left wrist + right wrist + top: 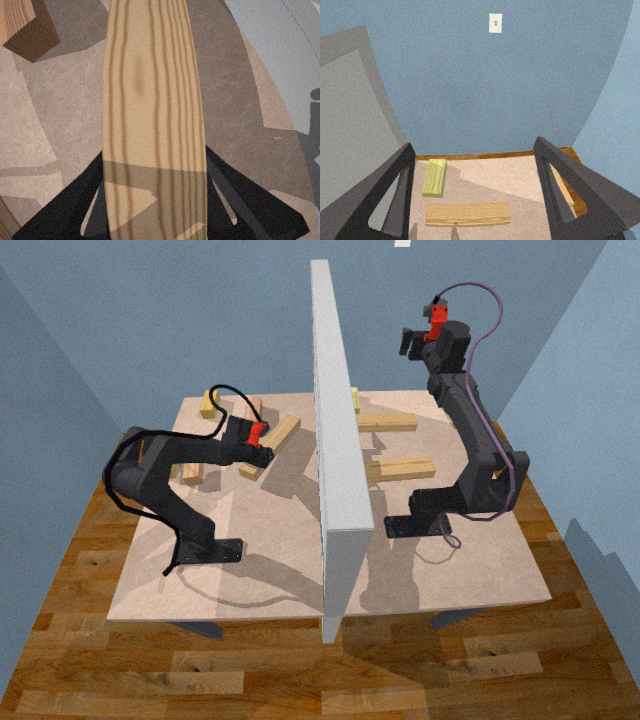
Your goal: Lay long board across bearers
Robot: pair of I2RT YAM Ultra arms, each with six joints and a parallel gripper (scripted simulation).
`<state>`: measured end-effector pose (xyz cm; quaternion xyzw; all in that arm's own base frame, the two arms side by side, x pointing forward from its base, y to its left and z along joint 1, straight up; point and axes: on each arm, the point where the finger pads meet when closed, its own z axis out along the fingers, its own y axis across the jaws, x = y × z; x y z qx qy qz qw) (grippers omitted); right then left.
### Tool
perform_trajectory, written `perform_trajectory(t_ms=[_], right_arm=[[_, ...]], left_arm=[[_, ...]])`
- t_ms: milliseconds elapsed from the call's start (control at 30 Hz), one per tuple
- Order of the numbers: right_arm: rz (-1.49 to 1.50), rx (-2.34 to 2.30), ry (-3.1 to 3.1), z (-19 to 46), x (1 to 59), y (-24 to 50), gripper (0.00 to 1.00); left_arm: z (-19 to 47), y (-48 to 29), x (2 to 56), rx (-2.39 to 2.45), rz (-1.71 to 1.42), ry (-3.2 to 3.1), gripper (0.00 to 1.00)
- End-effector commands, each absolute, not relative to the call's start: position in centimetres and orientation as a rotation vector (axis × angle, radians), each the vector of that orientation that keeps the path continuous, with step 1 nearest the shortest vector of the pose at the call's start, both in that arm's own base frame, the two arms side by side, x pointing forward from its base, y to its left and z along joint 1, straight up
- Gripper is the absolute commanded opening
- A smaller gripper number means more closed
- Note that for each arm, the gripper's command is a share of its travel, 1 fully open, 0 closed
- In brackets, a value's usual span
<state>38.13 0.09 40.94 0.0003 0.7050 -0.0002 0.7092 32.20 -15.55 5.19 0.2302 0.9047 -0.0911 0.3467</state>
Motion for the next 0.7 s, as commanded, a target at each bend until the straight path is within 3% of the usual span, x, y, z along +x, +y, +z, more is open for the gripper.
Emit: perform_trajectory(t_ms=[0,667], right_arm=[[-0.002,0.002,1.533,42.1,37.3,-0.2,1.0],[-0.002,0.002,1.533,42.1,37.3,-0.2,1.0]], left_arm=[[10.5,-16.9,35.2,0.553,-0.261,2.177,0.0],[11.7,-16.9,35.2,0.553,-0.262,2.176,0.0]])
